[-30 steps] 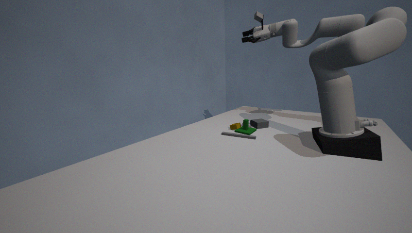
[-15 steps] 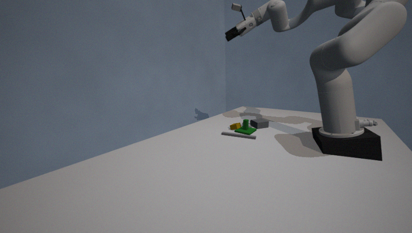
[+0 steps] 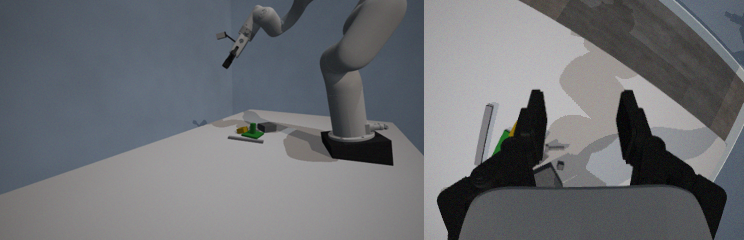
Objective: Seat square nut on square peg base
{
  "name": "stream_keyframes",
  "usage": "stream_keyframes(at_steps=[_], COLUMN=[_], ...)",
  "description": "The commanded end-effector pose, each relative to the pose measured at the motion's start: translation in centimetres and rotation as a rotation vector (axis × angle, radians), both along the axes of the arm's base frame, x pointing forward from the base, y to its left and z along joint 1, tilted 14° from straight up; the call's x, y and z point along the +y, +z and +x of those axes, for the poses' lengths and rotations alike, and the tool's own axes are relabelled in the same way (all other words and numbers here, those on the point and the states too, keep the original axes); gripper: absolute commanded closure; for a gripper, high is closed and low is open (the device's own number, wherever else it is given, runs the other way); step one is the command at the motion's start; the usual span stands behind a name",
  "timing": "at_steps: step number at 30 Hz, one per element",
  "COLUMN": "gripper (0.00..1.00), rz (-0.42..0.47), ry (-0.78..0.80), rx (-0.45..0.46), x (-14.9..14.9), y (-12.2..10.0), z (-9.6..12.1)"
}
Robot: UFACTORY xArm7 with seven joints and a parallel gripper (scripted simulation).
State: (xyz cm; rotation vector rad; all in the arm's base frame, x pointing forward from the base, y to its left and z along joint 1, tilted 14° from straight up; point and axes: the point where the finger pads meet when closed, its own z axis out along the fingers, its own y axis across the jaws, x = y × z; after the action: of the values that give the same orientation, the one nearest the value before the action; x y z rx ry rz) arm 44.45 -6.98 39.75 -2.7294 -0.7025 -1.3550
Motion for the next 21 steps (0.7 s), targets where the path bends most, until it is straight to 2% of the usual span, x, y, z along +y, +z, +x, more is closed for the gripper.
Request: stream_keyframes(at_steps=[1,7,12,13,15,21], gripper=[0.40,0.40,0.40,0.40,0.40,0.40], rz=[0.039,0.086,0.110,0.114,0.114,0.128], ry=[-0.123,-0.263,-0.364,-0.382,-0.382,-0.462], rx=[0.197,0.401,0.529,0.550,0.550,0.642], x=[3.4,5.1,6.1,6.2,6.2,6.5], y=[-6.2,-13.9,-20.0,-20.8,-20.8,-24.3], z=[0.6,-0.7,-2.4,-2.7,-2.7,-4.4])
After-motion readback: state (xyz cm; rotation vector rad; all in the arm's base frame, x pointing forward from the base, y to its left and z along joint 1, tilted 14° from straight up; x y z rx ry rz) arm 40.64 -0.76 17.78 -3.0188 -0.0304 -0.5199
